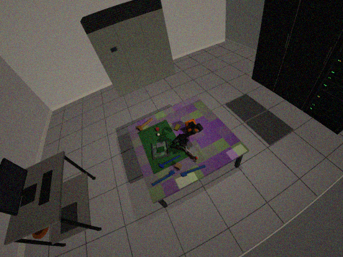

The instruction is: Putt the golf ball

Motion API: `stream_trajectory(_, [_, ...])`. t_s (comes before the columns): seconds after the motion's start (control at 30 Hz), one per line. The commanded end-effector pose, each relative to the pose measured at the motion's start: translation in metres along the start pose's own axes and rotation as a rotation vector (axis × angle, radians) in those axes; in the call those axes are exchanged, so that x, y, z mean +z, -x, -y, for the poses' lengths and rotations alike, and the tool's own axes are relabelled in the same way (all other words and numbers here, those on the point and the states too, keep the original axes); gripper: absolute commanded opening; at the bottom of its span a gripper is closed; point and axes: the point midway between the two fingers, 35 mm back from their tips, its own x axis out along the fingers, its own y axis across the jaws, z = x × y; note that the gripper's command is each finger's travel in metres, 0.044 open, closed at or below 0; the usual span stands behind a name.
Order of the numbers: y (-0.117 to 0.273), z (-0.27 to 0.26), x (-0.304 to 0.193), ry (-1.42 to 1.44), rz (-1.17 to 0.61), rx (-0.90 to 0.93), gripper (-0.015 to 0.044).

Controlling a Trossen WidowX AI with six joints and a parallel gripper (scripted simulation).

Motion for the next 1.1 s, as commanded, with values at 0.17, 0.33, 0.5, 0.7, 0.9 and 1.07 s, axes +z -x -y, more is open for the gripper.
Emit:
stream_trajectory(0.17, [0.000, 0.000, 0.000, 0.000, 0.000, 0.000, 0.0282])
stream_trajectory(0.33, [0.000, 0.000, 0.000, 0.000, 0.000, 0.000, 0.0151])
stream_trajectory(0.5, [0.000, 0.000, 0.000, 0.000, 0.000, 0.000, 0.0020])
stream_trajectory(0.7, [0.001, 0.000, 0.000, 0.000, -0.001, 0.000, 0.0000])
stream_trajectory(0.9, [0.015, 0.002, 0.000, 0.000, -0.013, 0.003, 0.0000])
stream_trajectory(1.07, [0.033, 0.003, 0.001, 0.000, -0.022, 0.006, 0.0000])
